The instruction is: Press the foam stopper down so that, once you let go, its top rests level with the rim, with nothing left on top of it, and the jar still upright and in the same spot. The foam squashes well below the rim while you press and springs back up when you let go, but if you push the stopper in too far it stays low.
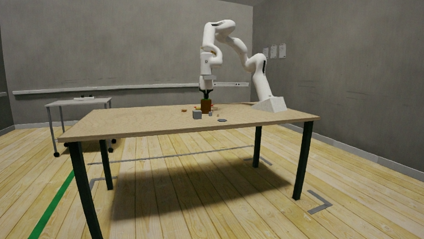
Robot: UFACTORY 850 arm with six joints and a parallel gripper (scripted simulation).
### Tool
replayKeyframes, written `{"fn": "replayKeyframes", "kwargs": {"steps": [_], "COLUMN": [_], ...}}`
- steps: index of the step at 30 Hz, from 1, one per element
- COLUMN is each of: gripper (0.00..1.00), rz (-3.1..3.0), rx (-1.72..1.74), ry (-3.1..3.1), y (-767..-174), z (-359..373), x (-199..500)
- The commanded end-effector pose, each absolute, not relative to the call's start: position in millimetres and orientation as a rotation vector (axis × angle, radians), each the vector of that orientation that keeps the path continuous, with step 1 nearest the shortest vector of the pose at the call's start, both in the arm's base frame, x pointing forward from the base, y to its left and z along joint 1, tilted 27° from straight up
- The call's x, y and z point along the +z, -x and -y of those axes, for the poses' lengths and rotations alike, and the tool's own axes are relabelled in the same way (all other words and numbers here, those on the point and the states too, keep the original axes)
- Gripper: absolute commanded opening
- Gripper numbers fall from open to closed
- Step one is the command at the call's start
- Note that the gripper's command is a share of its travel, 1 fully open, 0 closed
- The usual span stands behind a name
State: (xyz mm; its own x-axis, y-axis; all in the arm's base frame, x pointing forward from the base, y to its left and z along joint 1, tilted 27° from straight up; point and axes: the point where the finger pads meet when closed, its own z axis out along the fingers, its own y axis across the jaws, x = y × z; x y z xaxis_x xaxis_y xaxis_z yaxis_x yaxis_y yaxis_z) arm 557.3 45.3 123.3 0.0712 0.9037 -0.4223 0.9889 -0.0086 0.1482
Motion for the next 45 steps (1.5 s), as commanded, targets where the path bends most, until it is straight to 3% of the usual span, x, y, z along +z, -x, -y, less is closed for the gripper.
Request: {"fn": "replayKeyframes", "kwargs": {"steps": [1,45], "gripper": [0.0,0.0], "rz": [-1.877,-1.877], "rx": [-0.287,-0.287], "ry": [-1.958,-1.958], "y": [-558,-555], "z": [-47,-54], "x": [126,142]}}
